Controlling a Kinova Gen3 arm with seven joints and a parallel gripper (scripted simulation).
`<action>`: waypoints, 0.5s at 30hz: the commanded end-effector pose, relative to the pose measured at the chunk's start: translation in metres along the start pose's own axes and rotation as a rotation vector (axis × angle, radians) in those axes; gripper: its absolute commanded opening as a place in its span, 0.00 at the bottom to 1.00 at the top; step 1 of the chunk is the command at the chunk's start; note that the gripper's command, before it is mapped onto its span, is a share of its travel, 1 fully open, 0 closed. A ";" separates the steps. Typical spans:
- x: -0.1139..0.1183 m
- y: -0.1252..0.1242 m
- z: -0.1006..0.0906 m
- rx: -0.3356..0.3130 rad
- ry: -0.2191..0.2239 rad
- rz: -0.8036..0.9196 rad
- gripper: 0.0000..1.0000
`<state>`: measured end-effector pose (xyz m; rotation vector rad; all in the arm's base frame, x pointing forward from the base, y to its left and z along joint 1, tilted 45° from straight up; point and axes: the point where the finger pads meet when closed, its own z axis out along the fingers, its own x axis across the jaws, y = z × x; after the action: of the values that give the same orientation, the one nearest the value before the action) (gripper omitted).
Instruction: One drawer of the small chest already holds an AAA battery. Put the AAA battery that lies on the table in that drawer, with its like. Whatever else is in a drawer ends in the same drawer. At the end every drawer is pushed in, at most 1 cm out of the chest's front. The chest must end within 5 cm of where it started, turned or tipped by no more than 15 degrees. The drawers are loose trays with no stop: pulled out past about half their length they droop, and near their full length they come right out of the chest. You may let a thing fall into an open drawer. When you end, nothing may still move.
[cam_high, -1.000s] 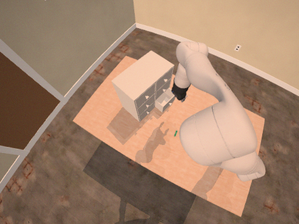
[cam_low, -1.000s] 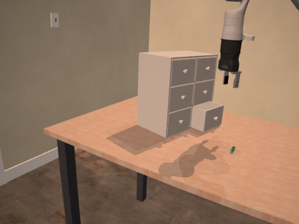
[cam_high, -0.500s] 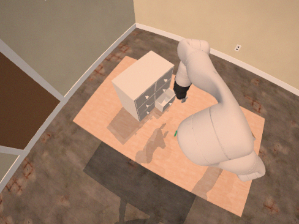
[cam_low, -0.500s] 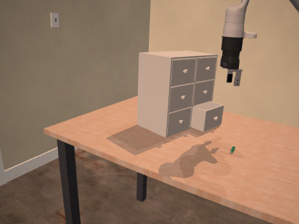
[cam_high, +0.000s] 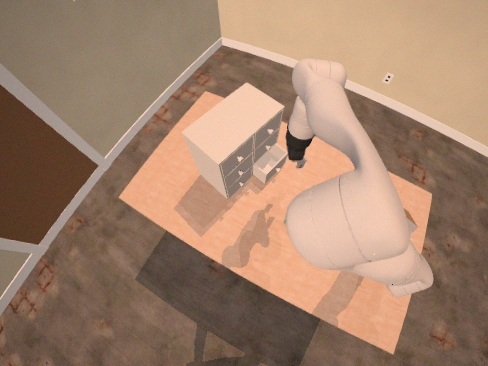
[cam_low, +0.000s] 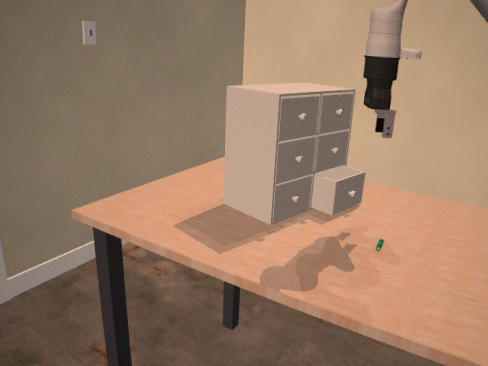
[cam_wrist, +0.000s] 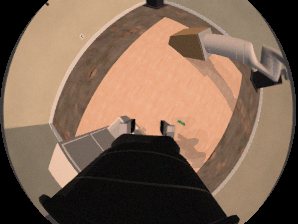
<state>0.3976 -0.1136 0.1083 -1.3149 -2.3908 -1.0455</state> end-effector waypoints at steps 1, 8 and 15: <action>0.000 -0.001 -0.002 0.001 0.000 0.036 1.00; 0.002 -0.003 -0.005 0.000 0.002 0.122 1.00; 0.005 -0.006 -0.009 -0.001 0.005 0.235 1.00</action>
<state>0.3895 -0.1171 0.1138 -1.5289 -2.1815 -0.9867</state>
